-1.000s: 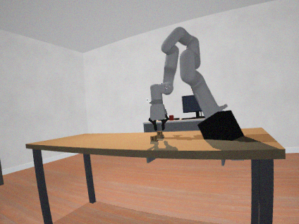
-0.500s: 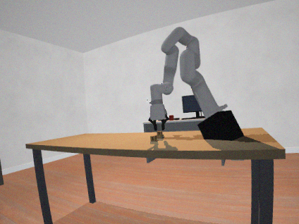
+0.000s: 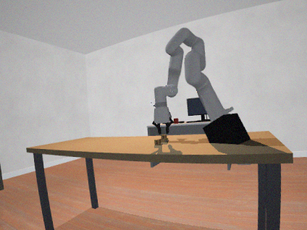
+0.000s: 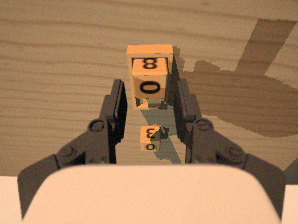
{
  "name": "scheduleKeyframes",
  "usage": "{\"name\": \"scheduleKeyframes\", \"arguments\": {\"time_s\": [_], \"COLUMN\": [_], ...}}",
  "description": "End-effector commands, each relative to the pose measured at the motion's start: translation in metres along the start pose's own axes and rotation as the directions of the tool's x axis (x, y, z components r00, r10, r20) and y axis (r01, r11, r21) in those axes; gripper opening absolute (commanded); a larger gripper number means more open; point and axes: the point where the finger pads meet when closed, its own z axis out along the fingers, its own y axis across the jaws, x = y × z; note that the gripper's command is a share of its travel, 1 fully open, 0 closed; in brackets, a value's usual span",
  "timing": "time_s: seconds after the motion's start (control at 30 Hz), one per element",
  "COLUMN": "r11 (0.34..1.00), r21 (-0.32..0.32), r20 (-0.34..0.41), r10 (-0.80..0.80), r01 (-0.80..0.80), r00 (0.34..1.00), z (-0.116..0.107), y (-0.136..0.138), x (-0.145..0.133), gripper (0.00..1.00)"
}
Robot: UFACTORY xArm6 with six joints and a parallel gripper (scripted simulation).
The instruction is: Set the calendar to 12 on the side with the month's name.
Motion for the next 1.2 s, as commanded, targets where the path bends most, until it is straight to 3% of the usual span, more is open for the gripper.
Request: {"name": "scheduleKeyframes", "arguments": {"time_s": [0.0,1.17], "r11": [1.0,1.0], "r21": [0.003,0.003], "r20": [0.0,-0.001], "r10": [0.0,0.0], "r01": [0.0,0.0], "r00": [1.0,1.0], "z": [-0.0006,0.0064], "y": [-0.0011,-0.0012], "x": [0.0002,0.0003], "gripper": [0.47,0.47]}}
